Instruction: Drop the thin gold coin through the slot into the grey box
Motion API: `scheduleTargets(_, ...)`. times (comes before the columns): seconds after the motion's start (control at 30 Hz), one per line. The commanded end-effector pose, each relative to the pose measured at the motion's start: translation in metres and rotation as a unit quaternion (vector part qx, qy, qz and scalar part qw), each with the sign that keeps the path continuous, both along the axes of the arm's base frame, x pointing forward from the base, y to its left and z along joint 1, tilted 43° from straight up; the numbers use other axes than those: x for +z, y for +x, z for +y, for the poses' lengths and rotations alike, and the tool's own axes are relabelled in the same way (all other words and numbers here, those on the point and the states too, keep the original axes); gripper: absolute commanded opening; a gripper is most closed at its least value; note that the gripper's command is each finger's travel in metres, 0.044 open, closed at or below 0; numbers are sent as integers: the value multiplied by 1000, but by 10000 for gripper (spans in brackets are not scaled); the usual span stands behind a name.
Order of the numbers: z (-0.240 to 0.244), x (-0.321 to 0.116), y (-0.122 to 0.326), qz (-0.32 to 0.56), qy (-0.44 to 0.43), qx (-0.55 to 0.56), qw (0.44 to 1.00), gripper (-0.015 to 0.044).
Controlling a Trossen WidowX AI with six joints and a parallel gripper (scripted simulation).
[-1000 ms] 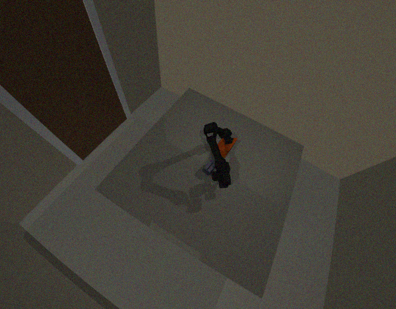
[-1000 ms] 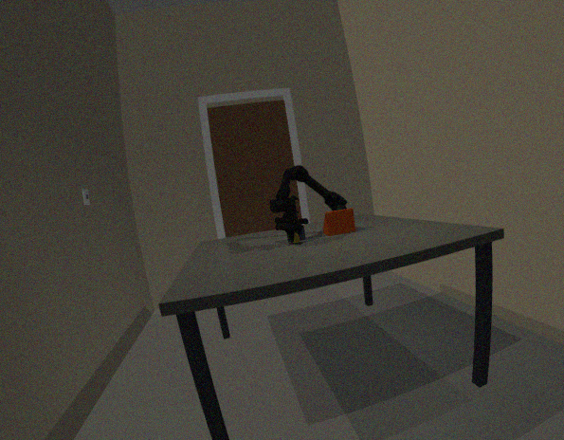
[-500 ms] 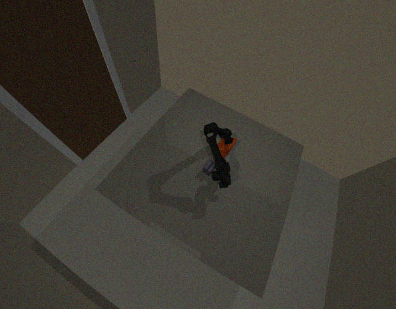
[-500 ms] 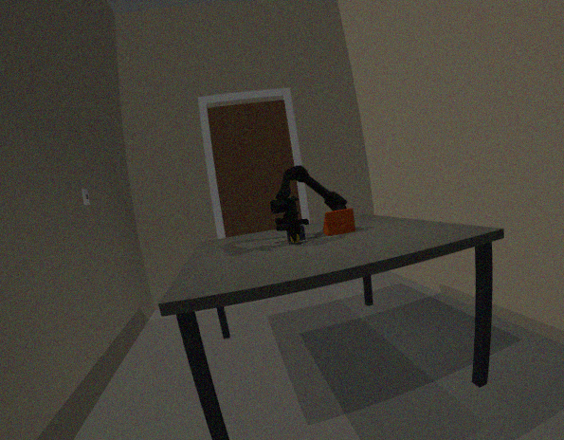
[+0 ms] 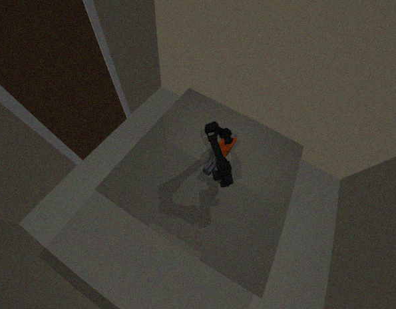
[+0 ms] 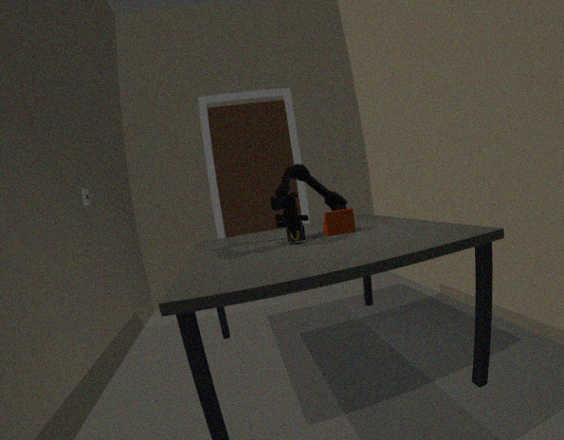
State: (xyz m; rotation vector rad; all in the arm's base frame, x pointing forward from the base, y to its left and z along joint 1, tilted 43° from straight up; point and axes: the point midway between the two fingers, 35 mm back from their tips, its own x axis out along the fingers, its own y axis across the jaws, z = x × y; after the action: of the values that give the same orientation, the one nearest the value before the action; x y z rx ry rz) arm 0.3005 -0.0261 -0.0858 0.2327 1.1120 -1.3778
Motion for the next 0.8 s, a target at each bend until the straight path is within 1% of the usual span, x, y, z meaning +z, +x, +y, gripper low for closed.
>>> scheduleTargets(0.0, 10, 11, 9, -13, 5, -1, 1000, 0)
scheduleTargets(0.77, 49, 55, 16, -12, 5, -1, 1000, 0)
